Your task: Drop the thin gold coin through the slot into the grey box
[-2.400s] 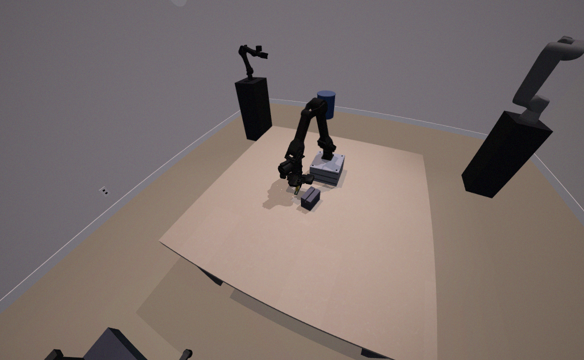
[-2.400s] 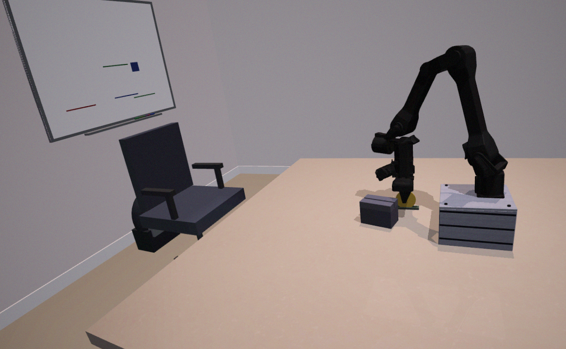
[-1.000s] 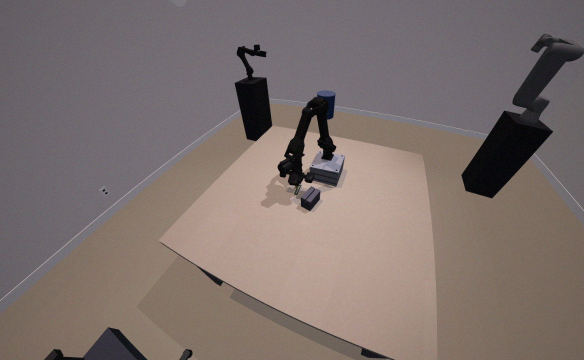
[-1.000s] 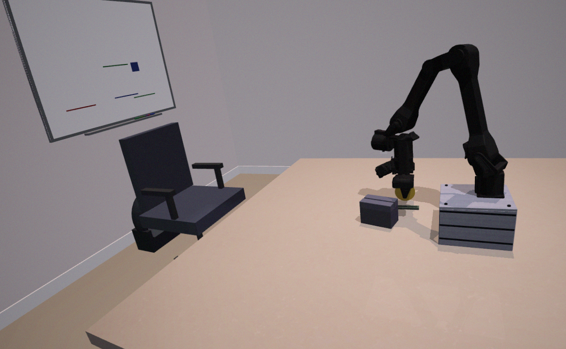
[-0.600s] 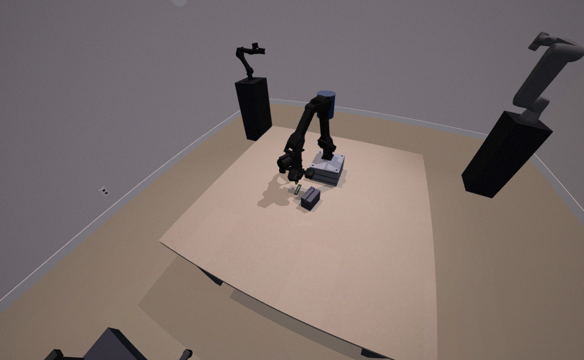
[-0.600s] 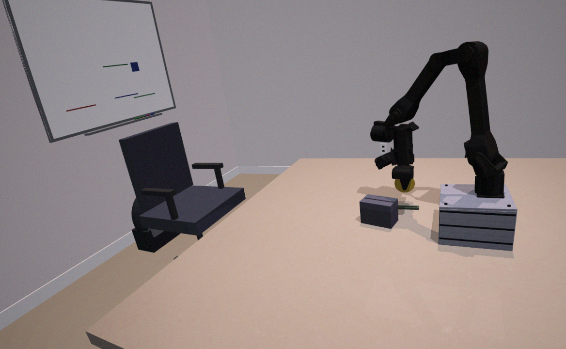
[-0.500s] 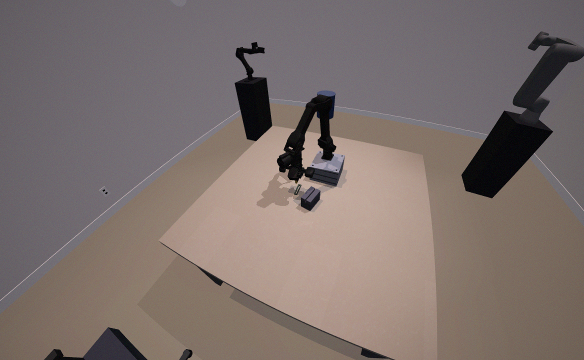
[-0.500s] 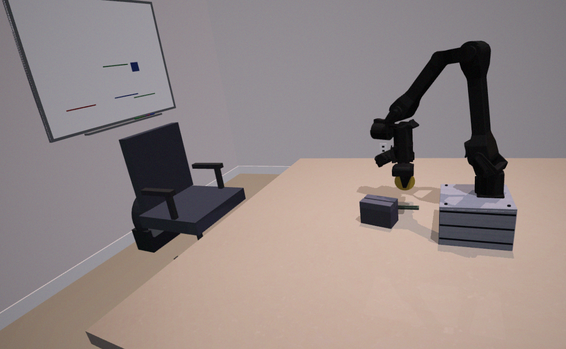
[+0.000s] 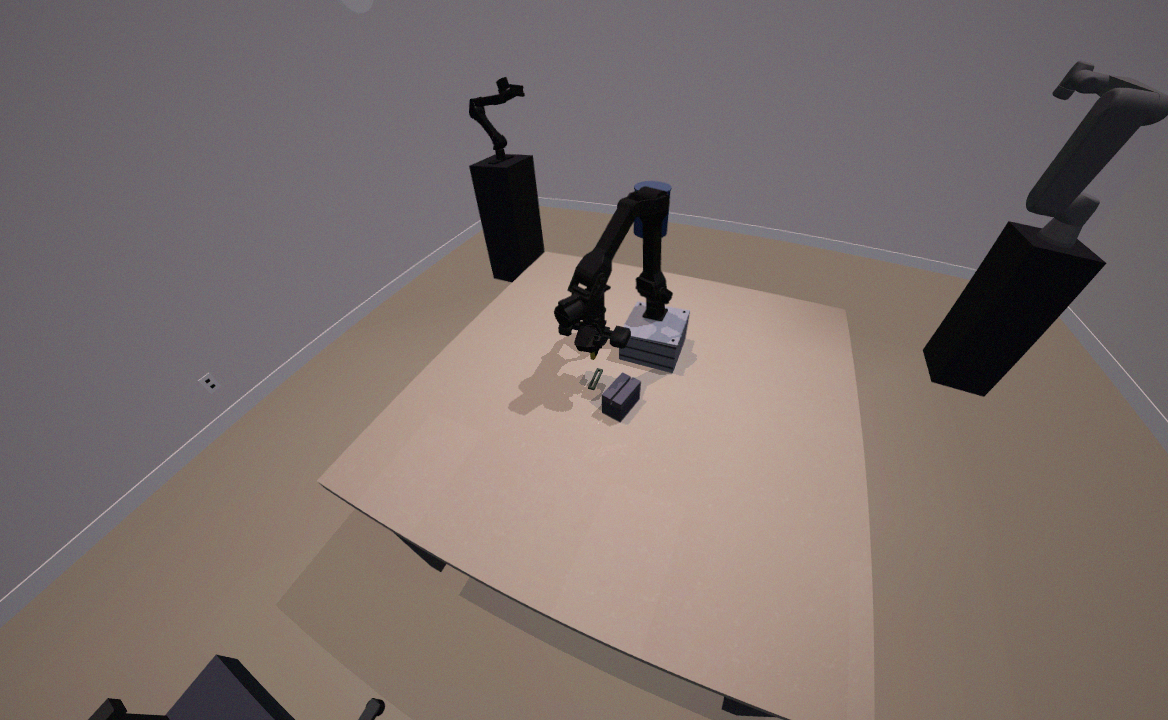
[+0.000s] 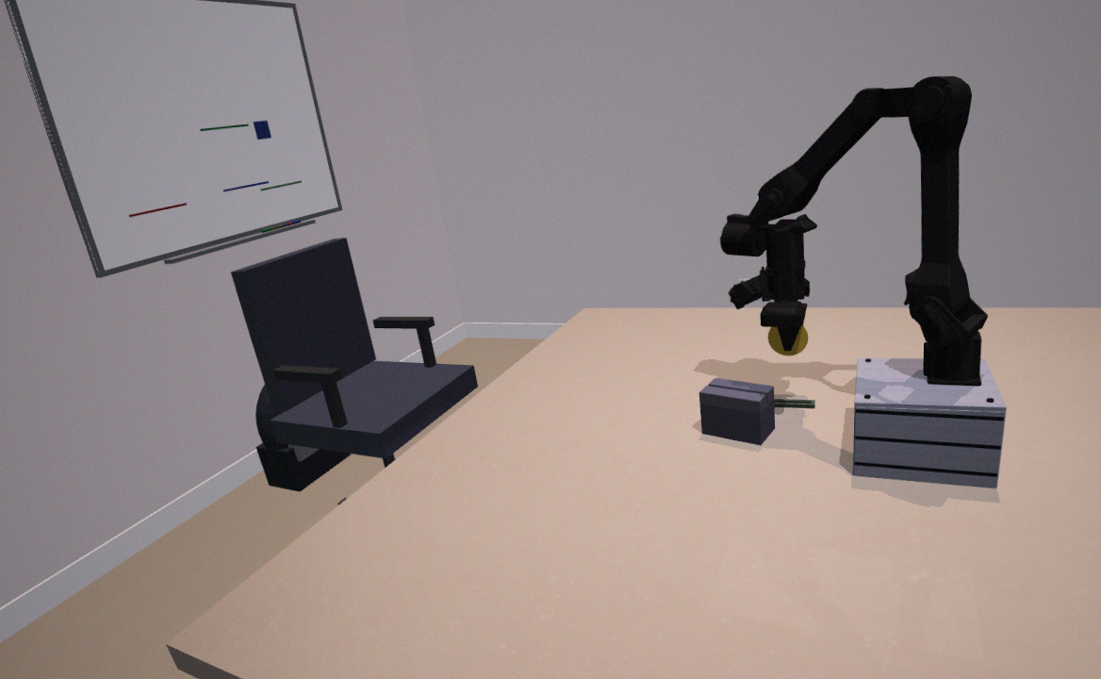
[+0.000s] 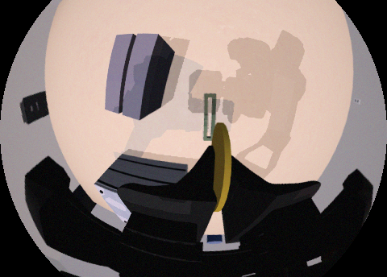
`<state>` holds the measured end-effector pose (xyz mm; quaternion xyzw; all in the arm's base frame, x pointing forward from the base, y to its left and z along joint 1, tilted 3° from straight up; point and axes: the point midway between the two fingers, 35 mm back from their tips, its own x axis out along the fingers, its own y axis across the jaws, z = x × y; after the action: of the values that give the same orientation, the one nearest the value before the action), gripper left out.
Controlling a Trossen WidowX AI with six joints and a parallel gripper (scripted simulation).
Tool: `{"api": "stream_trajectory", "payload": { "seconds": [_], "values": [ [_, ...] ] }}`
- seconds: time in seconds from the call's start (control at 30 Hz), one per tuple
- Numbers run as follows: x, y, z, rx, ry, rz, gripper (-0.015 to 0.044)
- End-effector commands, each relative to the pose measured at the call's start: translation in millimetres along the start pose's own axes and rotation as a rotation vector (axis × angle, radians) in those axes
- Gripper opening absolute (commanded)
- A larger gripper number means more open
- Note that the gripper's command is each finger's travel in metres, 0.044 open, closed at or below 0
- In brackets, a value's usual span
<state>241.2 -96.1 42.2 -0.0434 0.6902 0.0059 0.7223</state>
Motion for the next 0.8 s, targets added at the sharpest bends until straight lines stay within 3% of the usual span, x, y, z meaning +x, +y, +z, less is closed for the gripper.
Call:
{"api": "stream_trajectory", "payload": {
  "seconds": [0.0,0.2,0.77],
  "values": [
    [-1.9,1.5,1.0,0.09,-0.001,-0.003,0.0],
    [-2.2,4.6,2.8,0.246,-0.001,-0.002,0.0],
    [-2.7,23.0,21.0,0.245,-0.005,0.002,0.0]
  ]
}}
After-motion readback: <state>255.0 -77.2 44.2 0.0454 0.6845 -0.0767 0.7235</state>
